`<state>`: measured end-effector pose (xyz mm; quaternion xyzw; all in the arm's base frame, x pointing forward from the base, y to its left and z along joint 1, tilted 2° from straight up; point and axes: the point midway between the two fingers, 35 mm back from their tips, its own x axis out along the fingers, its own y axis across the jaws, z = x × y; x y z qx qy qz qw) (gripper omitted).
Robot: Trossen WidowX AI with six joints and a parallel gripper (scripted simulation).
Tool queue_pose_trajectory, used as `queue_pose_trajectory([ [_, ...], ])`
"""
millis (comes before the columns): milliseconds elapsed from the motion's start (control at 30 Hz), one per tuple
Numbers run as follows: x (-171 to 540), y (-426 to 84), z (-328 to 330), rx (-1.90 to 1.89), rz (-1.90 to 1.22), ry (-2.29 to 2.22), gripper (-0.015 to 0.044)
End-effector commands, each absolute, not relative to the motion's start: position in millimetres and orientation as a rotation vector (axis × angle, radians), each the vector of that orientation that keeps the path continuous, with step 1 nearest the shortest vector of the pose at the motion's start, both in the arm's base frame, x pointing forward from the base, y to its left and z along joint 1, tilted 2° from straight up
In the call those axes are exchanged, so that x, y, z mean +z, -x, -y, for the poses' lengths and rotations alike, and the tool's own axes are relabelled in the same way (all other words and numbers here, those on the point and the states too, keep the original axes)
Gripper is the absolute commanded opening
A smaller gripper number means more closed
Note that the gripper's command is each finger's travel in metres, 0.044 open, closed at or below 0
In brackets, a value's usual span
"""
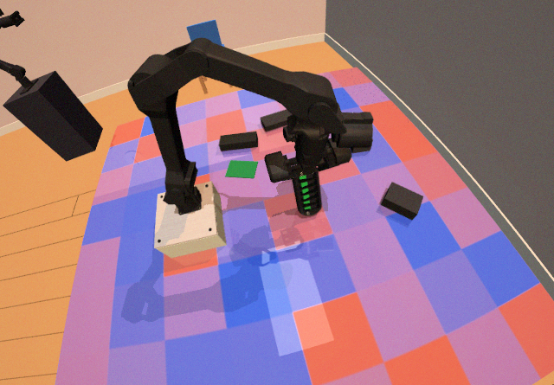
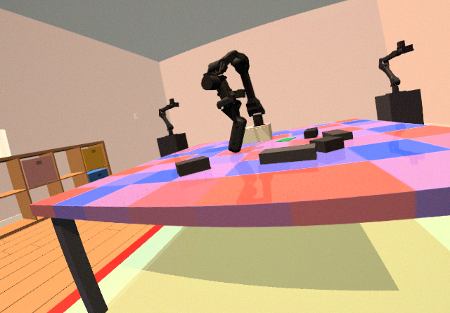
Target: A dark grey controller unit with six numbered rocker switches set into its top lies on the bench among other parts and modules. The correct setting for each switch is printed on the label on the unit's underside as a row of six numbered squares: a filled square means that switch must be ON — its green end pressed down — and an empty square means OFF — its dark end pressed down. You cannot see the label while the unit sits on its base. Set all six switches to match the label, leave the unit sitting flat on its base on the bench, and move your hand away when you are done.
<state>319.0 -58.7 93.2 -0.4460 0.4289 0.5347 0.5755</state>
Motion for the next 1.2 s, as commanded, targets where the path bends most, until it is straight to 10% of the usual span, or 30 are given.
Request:
queue_pose_trajectory([
  [0, 92.6, -320.2, 66.0, 1.250, -1.004, 1.045, 0.0335],
  [1167, 94.9, -319.2, 93.8, 1.235, -1.033, 1.072, 0.0338],
])
